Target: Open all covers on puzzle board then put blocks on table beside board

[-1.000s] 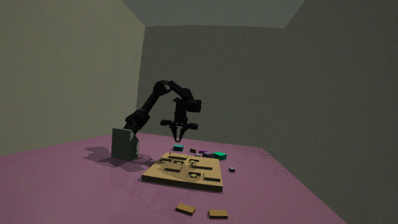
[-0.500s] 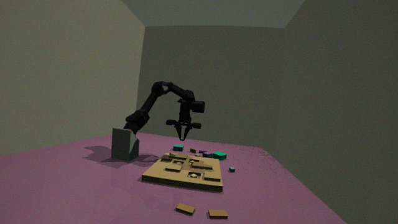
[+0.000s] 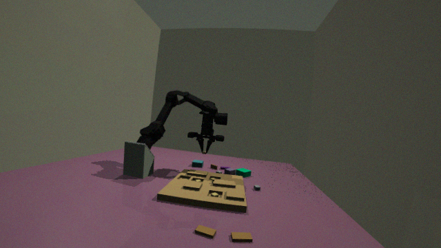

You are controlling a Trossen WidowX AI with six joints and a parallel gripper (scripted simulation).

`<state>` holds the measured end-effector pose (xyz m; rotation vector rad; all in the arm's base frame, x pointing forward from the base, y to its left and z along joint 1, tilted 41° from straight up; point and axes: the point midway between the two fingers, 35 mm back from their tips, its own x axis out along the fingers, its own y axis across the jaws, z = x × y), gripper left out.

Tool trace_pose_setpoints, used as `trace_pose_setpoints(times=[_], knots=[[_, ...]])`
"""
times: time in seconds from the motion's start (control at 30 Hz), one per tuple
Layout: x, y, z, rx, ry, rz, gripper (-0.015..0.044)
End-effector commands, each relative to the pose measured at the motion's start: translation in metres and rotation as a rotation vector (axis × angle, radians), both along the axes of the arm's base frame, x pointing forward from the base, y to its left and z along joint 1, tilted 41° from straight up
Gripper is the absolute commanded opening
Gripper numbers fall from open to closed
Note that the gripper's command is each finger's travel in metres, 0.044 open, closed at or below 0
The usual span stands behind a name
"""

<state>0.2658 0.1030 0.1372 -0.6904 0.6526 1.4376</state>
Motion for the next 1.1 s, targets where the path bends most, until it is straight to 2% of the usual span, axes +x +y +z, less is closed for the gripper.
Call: trace_pose_setpoints(times=[0.0,1.07], knots=[[-0.002,0.011,0.014,0.012,-0.011,0.000,0.0080],[0.004,0.043,-0.015,0.011,-0.011,0.002,0.0080]])
